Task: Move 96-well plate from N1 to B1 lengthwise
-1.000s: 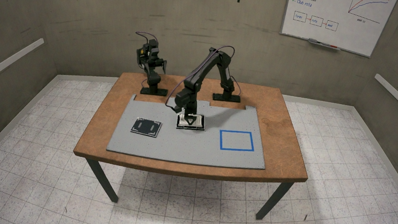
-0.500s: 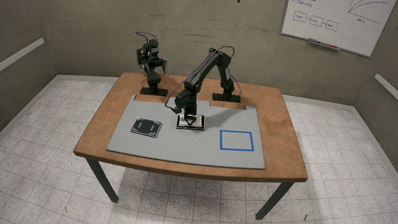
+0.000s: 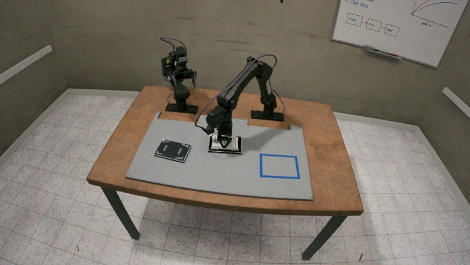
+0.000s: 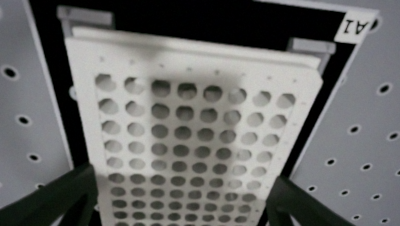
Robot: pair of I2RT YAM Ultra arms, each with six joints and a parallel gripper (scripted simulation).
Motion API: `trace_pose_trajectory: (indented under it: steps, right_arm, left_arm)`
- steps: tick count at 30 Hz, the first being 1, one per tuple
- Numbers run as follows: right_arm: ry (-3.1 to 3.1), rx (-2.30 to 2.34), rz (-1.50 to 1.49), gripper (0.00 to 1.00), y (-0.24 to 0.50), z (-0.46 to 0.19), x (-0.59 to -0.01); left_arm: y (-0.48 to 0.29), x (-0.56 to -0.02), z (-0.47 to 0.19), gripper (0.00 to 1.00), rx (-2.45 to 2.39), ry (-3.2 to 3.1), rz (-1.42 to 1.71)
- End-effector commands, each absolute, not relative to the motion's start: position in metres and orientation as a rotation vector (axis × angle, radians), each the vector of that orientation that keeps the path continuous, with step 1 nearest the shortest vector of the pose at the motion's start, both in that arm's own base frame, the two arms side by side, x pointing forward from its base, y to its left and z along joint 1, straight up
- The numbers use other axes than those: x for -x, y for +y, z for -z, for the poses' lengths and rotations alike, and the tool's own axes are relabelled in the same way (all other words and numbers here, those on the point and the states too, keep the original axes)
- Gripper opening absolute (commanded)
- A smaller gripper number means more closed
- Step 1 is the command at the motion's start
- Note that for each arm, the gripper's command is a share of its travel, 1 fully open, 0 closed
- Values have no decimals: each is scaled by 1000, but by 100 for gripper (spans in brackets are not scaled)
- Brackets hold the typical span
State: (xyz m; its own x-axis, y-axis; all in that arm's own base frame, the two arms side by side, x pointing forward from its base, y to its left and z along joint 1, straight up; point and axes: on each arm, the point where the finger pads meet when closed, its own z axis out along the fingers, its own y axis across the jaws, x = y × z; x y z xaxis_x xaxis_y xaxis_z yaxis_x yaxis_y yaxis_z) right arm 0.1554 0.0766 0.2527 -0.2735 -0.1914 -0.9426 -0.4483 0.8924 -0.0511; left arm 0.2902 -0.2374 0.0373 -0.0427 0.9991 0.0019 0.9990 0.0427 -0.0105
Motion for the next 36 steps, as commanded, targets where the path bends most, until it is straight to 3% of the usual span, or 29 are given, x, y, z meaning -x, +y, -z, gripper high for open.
trace_pose_trajectory:
  steps: [1,24,36]
  right_arm:
    - [1855,490,-264,100,76,-249,-153]
    - [1862,523,-272,100,78,-252,-149]
    - [1995,882,-354,100,106,-297,-119]
  left_arm:
    - [-238,-293,-41,78,2182,-2272,14]
    - [-232,-300,-83,78,2252,-2236,10]
    - [-72,-364,-79,78,2301,-2128,-8]
